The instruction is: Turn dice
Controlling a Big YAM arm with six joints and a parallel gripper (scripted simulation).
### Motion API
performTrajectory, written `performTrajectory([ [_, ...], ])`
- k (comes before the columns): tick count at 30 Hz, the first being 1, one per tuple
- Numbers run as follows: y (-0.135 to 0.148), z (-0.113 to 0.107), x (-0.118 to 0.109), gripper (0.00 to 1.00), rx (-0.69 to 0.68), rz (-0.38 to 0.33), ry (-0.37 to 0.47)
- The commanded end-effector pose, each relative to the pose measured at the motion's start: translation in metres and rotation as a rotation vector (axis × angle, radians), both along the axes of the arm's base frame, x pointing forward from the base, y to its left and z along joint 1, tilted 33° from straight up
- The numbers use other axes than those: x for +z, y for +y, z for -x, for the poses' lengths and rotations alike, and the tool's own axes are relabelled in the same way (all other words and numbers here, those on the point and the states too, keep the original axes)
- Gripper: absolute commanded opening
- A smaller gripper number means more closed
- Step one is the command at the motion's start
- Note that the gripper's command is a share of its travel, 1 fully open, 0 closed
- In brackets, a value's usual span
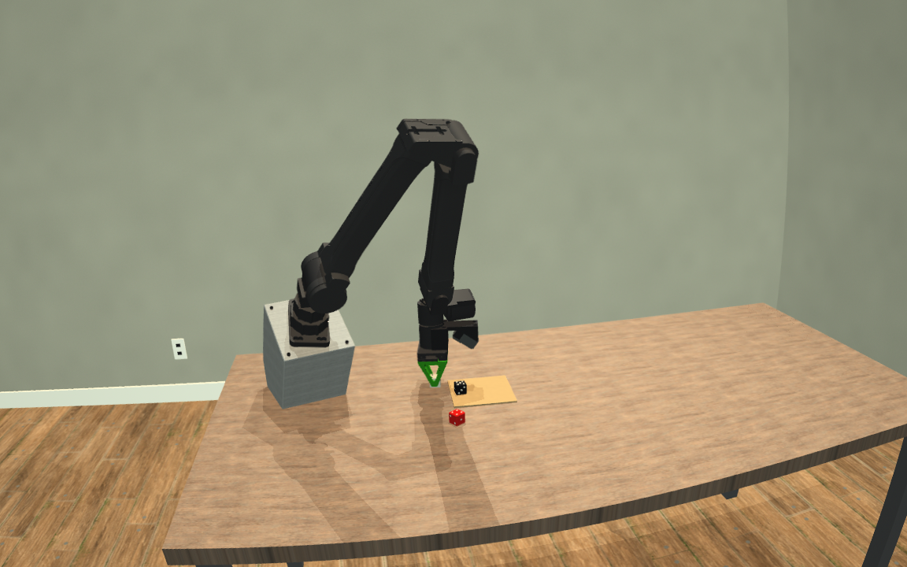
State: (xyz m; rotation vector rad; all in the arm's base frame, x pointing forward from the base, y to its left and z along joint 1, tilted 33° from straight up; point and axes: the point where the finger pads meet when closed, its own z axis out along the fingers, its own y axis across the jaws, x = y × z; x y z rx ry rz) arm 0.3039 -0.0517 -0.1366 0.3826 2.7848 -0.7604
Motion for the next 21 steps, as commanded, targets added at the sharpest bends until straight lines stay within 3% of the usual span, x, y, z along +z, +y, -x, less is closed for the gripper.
performTrajectory([
  [1, 0.009, -0.006, 0.006, 0.2, 0.012, -0.005, -0.015],
  [7, 0.023, 0.004, 0.031, 0.2, 0.012, -0.001, -0.01],
  [11, 0.043, -0.006, 0.061, 0.2, 0.012, -0.009, -0.034],
  [17, 0.055, 0.003, 0.081, 0.2, 0.012, -0.009, -0.026],
  [21, 0.064, -0.003, 0.093, 0.2, 0.012, -0.015, -0.041],
])
